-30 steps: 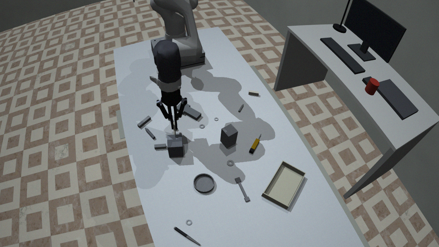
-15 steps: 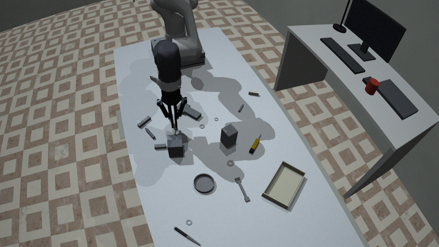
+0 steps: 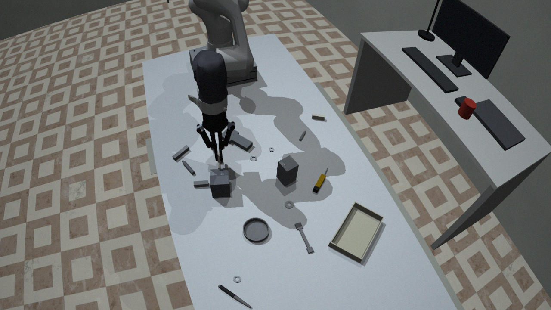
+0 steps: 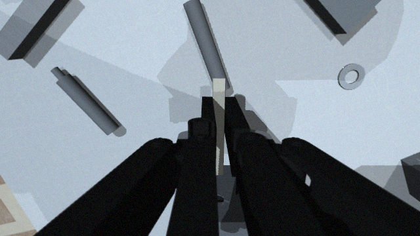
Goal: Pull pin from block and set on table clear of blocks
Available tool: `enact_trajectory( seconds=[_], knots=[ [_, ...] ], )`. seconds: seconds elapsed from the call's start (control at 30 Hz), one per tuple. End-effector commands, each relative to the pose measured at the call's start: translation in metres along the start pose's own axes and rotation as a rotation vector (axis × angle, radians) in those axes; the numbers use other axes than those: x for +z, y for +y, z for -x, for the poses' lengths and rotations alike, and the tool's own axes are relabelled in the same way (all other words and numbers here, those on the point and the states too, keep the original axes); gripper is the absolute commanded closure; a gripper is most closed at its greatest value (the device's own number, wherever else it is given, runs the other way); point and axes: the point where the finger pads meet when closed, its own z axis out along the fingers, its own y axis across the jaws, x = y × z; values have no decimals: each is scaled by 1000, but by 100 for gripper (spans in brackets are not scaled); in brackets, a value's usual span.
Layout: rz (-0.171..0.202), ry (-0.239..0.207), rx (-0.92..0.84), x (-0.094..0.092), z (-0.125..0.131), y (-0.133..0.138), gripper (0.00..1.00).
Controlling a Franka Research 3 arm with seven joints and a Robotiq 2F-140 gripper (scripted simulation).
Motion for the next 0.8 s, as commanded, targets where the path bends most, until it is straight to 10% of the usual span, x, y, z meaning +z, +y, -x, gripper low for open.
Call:
enact_trajectory(
  seconds=[0.0,0.77],
  knots=[
    [1,-8,4,-2,2,0,90],
    [1,-11,3,-2,-4,0,90]
  ],
)
